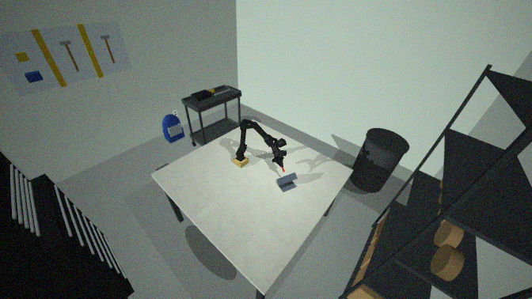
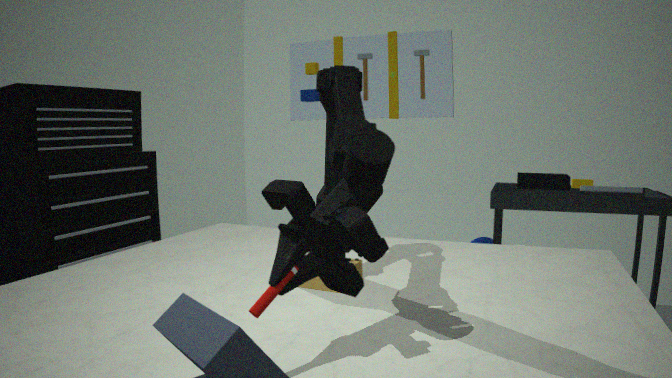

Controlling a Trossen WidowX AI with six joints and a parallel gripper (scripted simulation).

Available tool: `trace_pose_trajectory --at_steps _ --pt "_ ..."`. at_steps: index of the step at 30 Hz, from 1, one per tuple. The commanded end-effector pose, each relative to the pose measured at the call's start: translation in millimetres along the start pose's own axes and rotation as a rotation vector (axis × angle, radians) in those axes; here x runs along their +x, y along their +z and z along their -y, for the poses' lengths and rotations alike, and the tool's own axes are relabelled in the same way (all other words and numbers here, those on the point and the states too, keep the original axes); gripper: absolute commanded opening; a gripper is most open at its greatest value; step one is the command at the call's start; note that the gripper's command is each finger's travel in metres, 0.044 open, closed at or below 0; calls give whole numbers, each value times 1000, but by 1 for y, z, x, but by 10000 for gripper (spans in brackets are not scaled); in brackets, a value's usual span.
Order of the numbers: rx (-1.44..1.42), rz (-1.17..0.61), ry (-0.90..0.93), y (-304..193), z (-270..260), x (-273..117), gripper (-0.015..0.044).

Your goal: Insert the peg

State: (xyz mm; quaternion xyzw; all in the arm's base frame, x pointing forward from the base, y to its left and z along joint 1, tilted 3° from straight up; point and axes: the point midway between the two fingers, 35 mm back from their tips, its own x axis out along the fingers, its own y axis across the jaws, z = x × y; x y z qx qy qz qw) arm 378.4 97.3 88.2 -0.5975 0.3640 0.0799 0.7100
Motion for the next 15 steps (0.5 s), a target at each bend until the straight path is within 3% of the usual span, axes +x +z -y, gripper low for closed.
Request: trace_pose_trajectory --at_steps 1,15 --pt "-1 0 1 0 -2 4 0" --pt "2 1 0 0 -1 18 0"
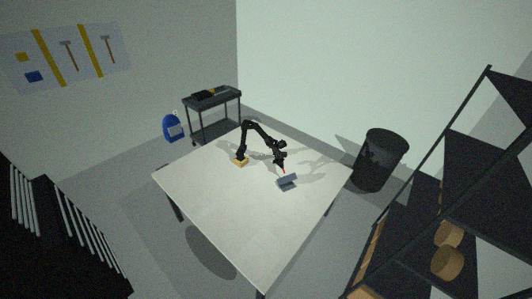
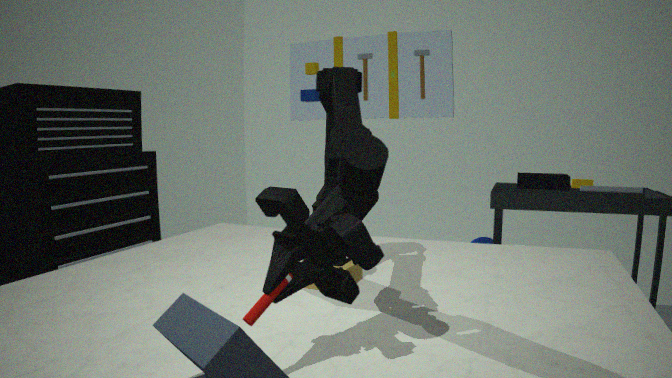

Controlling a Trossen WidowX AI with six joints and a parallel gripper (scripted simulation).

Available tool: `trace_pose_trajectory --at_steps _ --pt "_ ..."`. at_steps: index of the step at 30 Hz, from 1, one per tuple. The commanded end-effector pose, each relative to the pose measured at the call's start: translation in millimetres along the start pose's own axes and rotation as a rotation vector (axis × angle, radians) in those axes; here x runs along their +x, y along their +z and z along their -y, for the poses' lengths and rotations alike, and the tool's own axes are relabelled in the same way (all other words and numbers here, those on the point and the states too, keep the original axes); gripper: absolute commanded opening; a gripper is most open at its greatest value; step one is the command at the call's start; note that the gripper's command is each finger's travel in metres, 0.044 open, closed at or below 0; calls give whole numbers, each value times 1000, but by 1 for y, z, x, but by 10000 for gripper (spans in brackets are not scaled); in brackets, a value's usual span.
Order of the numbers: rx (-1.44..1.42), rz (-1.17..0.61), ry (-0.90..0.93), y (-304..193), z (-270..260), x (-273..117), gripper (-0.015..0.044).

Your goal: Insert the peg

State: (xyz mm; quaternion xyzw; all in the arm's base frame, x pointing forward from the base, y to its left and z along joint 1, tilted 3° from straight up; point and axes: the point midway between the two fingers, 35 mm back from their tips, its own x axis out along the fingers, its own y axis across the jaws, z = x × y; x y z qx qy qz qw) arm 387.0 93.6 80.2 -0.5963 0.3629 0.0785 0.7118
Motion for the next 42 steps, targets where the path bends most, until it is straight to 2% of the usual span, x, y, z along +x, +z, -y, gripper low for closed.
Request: trace_pose_trajectory --at_steps 1,42 --pt "-3 0 2 0 0 7 0" --pt "1 0 -1 0 -2 21 0"
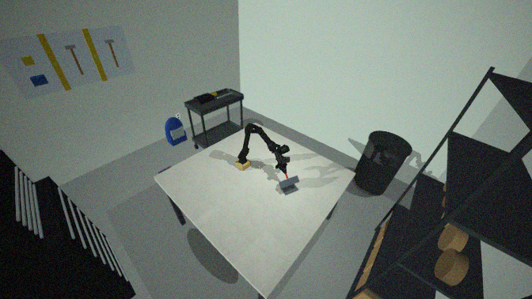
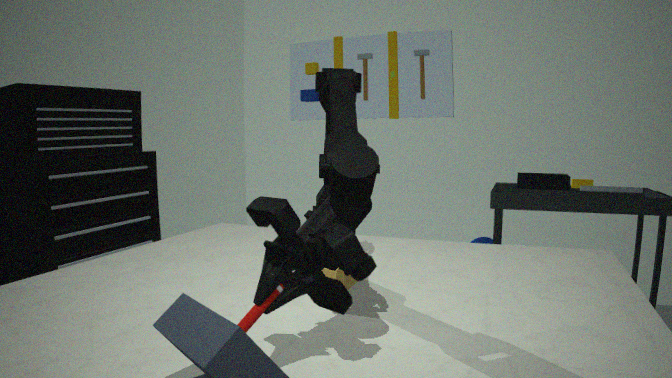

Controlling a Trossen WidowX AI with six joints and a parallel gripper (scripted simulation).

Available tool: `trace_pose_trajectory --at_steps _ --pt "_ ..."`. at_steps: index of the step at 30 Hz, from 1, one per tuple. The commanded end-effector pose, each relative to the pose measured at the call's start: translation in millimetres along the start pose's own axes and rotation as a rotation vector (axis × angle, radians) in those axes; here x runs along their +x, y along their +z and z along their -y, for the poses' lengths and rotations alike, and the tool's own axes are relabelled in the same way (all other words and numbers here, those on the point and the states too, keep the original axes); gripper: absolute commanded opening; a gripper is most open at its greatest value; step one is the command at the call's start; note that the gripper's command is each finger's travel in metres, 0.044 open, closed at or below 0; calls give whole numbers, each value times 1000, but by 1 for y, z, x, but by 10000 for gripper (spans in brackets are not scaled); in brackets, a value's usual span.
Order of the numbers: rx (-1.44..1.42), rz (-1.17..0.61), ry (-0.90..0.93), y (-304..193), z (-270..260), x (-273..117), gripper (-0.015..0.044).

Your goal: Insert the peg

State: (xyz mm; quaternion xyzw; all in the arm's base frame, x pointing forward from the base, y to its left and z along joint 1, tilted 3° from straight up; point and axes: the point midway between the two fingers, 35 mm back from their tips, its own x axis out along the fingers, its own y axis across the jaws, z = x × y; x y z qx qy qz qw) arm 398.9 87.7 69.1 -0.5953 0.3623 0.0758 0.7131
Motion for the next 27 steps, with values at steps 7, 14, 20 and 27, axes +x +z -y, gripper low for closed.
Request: trace_pose_trajectory --at_steps 7,14,20,27 --pt "-4 1 2 0 -1 8 0" --pt "-4 1 2 0 -1 13 0" --pt "-4 1 2 0 -1 17 0" --pt "-4 1 2 0 -1 21 0"
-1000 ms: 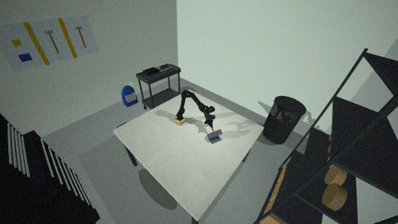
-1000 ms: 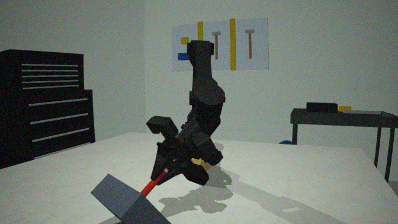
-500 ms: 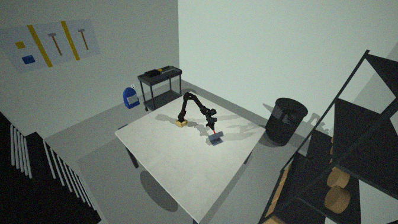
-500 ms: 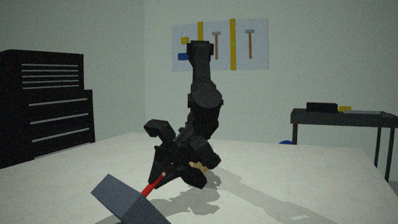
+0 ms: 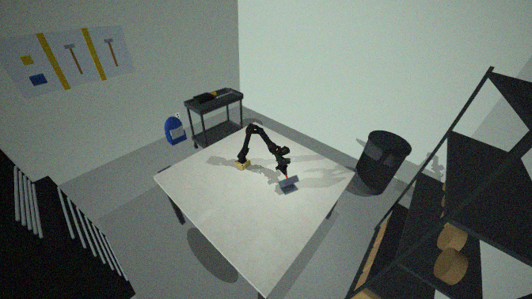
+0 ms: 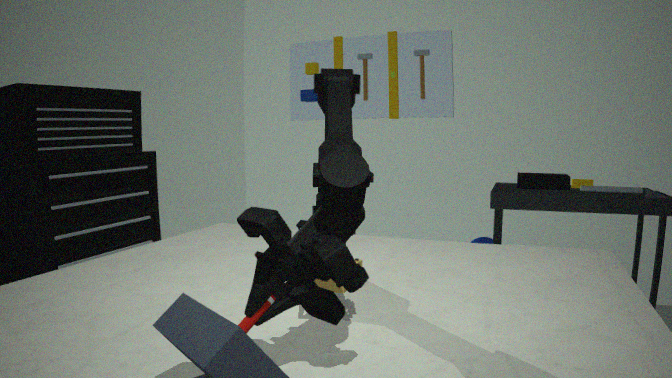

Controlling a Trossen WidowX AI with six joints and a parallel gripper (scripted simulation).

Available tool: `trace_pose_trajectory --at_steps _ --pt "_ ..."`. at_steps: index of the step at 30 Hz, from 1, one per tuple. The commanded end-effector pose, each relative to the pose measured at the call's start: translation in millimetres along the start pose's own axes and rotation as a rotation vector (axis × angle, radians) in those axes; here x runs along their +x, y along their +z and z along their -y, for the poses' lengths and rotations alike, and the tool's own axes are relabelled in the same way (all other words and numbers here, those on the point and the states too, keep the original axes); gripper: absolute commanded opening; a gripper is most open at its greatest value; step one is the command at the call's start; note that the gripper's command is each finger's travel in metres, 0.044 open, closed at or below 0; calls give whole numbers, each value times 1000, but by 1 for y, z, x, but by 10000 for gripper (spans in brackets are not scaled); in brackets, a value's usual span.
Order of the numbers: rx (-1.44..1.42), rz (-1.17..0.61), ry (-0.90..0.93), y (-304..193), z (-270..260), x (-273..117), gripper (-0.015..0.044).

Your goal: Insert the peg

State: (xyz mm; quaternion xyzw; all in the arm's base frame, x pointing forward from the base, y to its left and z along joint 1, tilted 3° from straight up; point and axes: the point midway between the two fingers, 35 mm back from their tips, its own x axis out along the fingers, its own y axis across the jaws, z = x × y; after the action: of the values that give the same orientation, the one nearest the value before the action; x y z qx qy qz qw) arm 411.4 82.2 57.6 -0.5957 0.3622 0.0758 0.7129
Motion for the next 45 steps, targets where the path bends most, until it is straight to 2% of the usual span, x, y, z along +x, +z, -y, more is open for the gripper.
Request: trace_pose_trajectory --at_steps 1,28,45 --pt "-3 1 2 0 0 4 0" --pt "0 -2 0 0 0 11 0" --pt "0 -2 1 0 0 7 440"
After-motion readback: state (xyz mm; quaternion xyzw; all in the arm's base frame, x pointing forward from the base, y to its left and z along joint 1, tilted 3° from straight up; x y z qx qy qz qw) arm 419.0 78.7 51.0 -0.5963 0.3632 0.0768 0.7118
